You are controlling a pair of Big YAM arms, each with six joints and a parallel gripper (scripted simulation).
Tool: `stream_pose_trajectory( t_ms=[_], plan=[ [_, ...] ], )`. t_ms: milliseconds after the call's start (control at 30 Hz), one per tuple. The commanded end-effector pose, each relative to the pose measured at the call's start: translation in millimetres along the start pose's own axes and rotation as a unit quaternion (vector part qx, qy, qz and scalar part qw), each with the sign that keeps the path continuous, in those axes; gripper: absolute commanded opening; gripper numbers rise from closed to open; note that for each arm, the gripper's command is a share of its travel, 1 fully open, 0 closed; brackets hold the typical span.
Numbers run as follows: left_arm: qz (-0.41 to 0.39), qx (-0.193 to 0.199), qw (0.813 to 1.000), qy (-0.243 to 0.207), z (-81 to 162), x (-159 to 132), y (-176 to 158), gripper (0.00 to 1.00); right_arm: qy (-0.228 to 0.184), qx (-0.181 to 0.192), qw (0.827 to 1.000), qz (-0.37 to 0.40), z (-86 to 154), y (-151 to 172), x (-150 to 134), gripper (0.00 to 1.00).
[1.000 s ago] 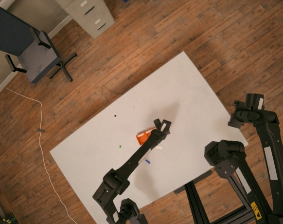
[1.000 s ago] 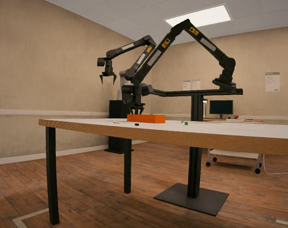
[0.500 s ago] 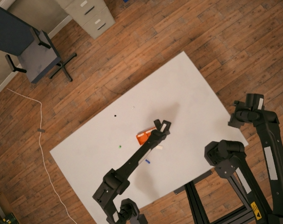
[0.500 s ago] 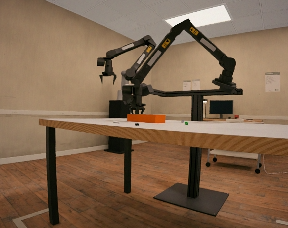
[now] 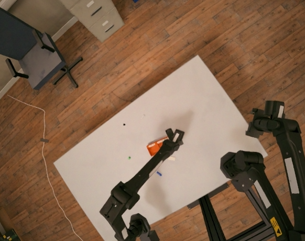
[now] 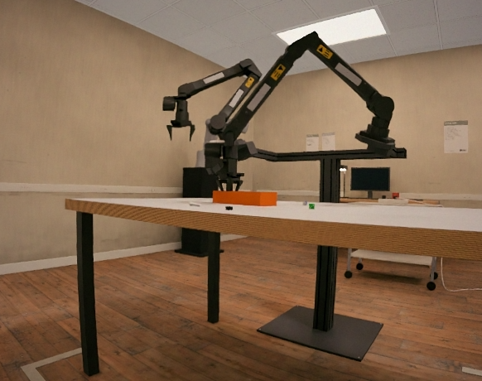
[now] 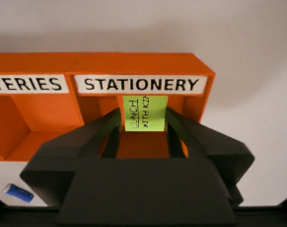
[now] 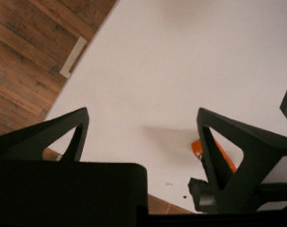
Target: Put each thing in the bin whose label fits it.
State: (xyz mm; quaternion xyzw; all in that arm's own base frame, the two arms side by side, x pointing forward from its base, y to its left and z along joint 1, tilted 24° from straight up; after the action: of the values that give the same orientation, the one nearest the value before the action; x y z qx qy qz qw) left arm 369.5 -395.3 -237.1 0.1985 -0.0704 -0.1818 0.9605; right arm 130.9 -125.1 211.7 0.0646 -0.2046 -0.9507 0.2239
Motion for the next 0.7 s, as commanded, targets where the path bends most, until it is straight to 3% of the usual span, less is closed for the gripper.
stream_pose_trajectory(
  t_ms=[0, 367, 667],
  plan=[
    [0.007, -0.006, 1.0, -0.012, 16.1, 11.2, 6.2, 0.45, -0.002, -0.003, 1.0, -0.005, 2.5, -0.8, 2.6, 1.0],
    [0.007, -0.006, 1.0, -0.013, 15.7, 11.8, 7.3, 0.45, -0.002, -0.003, 1.0, -0.005, 2.5, -0.8, 2.6, 1.0],
    [-0.001, -0.005, 1.0, -0.013, 31.0, 3.4, -4.3, 0.45, -0.002, -0.003, 1.0, -0.005, 2.5, -0.8, 2.6, 1.0]
  ],
)
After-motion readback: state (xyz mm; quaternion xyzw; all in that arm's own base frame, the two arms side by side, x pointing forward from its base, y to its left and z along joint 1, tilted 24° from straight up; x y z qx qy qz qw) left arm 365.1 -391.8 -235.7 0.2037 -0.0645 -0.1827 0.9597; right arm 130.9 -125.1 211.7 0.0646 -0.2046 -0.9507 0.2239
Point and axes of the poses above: on each arm, the point where the finger pads meet when closed, its own z axis back along the fingers, its own y axis across the jaws, x = y × z, the point moved 9 cm from there along z, back along the fingers, and after that the axes turned 15 degrees about -z, right-handed, at the moved point
